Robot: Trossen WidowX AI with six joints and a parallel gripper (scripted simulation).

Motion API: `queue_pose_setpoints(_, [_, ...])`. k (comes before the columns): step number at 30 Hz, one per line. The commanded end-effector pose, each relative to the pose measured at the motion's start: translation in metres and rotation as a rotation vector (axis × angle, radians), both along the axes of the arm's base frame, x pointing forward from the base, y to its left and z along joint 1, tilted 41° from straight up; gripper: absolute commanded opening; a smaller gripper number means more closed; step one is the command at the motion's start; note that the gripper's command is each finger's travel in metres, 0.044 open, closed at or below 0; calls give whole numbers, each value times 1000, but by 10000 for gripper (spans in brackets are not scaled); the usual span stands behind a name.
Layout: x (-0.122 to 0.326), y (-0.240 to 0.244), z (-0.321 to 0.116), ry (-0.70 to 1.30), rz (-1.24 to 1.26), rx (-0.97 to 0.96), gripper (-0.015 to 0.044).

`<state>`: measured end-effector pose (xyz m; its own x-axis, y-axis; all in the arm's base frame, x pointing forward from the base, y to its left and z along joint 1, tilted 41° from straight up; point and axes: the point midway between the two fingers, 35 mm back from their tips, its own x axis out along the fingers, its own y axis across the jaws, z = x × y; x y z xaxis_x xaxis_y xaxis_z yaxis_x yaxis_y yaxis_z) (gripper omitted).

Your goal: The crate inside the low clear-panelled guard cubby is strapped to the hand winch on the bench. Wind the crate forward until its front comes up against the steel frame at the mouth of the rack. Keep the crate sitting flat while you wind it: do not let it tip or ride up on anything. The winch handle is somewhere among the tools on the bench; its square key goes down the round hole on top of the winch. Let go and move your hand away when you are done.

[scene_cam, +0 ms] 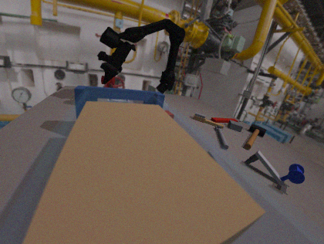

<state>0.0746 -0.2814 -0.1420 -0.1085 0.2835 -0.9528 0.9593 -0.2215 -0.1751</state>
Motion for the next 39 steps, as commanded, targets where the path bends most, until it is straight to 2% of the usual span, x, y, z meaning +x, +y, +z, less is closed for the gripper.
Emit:
queue_pose_setpoints(1, [10,-9,-9,-19,-4,-14,0])
queue_pose_setpoints(39, [39,-31,-25,-21,-3,-15,0])
